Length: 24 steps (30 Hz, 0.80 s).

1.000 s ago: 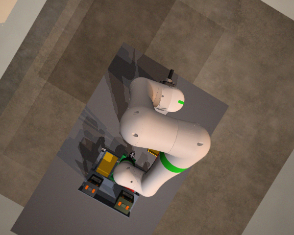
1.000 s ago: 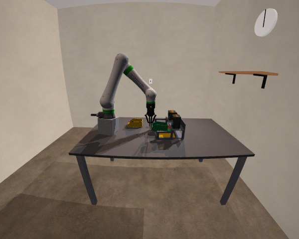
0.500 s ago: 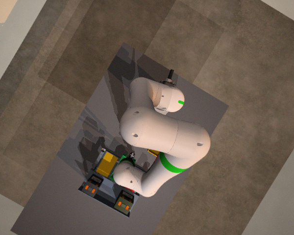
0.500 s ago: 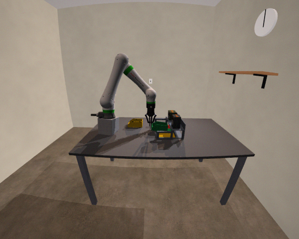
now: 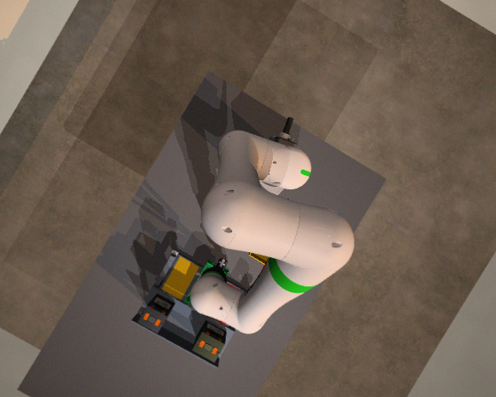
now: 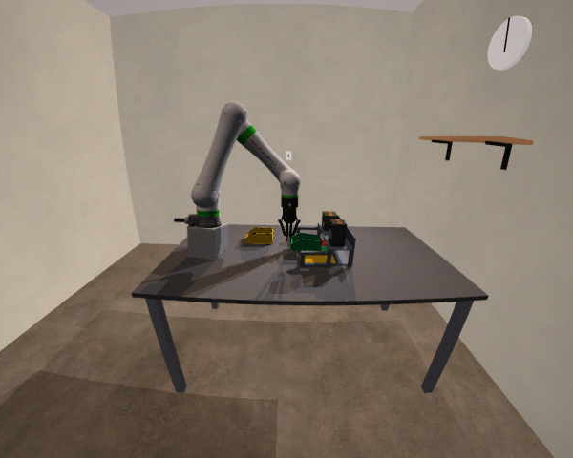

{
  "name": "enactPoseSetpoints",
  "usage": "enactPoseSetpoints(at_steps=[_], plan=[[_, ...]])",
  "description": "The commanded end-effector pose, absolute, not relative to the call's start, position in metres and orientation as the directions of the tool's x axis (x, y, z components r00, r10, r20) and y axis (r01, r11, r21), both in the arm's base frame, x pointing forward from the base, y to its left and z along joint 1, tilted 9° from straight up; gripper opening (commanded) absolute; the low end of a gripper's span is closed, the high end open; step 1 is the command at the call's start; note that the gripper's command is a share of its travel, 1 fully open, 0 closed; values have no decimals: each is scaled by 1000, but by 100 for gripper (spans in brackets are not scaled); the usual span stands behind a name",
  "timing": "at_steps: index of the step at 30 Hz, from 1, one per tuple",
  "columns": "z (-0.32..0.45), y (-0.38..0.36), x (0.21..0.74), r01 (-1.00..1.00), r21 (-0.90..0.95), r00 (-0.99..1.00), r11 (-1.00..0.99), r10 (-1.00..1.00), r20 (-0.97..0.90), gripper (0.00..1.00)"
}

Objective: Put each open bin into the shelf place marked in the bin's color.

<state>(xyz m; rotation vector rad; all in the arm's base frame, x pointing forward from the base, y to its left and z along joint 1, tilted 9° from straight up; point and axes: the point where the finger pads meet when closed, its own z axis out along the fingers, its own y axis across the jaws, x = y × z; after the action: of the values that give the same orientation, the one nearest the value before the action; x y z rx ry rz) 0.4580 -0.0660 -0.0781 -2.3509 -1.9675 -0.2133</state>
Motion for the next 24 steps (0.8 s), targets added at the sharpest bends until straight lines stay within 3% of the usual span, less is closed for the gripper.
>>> enactPoseSetpoints(at_steps=[1,24], plan=[[-78,-66,459,983,37,171,-179,974,150,0],[-77,-68,470,983,37,171,-179,974,150,0]])
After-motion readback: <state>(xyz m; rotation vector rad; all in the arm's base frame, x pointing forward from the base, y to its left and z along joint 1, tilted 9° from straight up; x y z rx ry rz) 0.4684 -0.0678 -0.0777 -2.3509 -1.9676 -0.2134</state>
